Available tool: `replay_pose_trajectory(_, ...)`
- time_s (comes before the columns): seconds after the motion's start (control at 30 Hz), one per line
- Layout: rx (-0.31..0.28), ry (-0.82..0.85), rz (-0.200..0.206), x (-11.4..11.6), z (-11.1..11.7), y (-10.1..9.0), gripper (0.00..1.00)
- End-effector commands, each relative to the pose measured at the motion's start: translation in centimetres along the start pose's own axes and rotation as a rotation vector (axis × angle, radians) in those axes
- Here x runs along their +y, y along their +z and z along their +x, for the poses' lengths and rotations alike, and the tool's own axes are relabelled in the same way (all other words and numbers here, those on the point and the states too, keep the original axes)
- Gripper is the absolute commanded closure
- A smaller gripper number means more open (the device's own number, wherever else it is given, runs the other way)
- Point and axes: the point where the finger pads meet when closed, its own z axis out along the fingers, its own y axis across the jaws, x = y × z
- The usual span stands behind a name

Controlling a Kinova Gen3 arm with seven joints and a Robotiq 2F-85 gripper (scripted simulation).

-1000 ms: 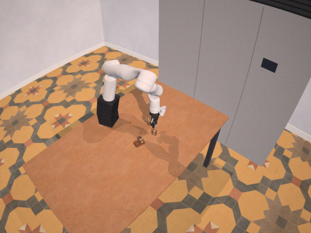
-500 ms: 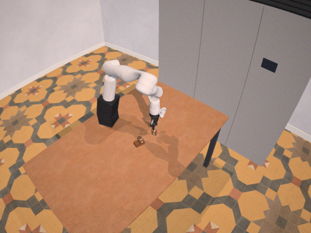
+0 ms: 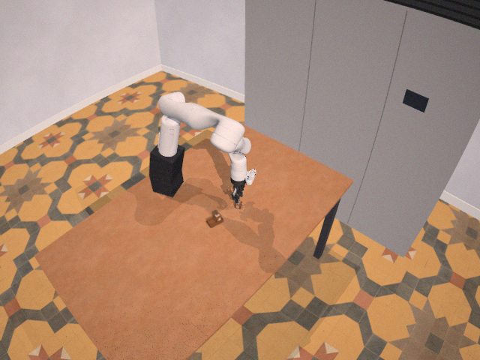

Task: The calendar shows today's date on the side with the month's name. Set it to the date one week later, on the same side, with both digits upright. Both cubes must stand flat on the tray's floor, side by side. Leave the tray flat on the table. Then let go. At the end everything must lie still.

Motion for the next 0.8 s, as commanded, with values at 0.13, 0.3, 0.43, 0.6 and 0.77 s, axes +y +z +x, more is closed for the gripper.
replay_pose_trajectory(0.13, -0.005, 0.0, 0.004, -0.2, -0.3, 1.0, 0.54)
replay_pose_trajectory(0.3, -0.005, 0.0, 0.004, -0.2, -0.3, 1.2, 0.54)
replay_pose_trajectory(0.43, -0.005, 0.0, 0.004, -0.3, -0.3, 1.5, 0.54)
replay_pose_trajectory(0.6, -0.005, 0.0, 0.004, -0.3, -0.3, 1.6, 0.54)
replay_pose_trajectory(0.77, -0.005, 0.0, 0.004, -0.3, -0.3, 1.6, 0.54)
